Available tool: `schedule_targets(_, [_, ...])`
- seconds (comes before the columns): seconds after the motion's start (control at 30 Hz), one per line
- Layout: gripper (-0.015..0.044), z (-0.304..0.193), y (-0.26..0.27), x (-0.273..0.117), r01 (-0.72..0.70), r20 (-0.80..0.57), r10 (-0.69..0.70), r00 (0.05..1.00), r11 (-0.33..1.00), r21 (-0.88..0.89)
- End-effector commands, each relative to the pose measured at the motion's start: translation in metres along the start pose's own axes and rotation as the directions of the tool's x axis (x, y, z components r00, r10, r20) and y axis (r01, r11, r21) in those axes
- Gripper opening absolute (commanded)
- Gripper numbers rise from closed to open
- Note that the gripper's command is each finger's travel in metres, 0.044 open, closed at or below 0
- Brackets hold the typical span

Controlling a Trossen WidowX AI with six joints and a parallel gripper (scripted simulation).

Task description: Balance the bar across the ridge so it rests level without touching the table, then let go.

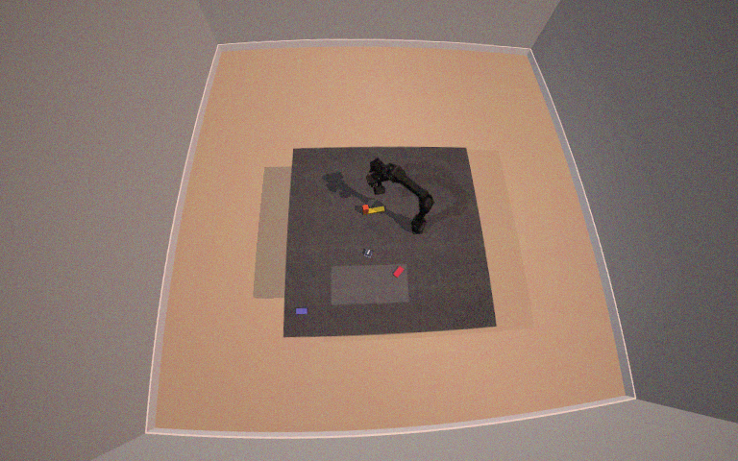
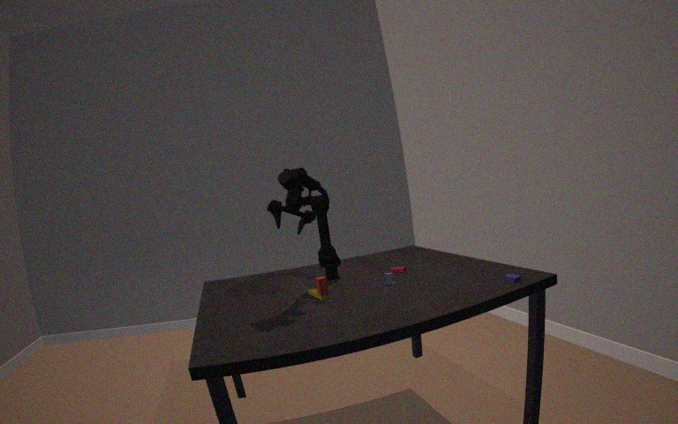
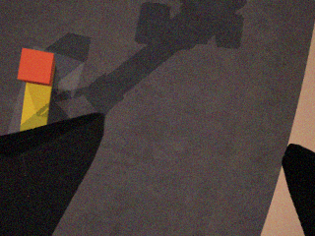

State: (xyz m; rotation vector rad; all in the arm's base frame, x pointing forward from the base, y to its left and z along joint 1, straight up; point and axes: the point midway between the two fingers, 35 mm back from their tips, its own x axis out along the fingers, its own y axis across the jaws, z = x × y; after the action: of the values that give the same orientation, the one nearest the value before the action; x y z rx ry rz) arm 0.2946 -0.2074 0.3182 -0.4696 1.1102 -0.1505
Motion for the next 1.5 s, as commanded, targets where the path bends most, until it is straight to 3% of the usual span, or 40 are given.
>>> schedule_targets(0.0, [0.0374,0.0,0.0,0.0,-0.001,0.0,0.001,1.0,1.0,0.005])
schedule_targets(0.1, [0.0315,0.0,0.003,0.003,-0.01,-0.007,0.011,1.0,0.997,0.071])
schedule_targets(0.67, [0.0315,-0.004,0.02,0.019,-0.044,-0.053,0.085,0.995,0.846,0.531])
schedule_targets(1.47, [0.0315,-0.01,0.046,0.039,0.056,-0.122,0.184,0.975,0.327,0.943])
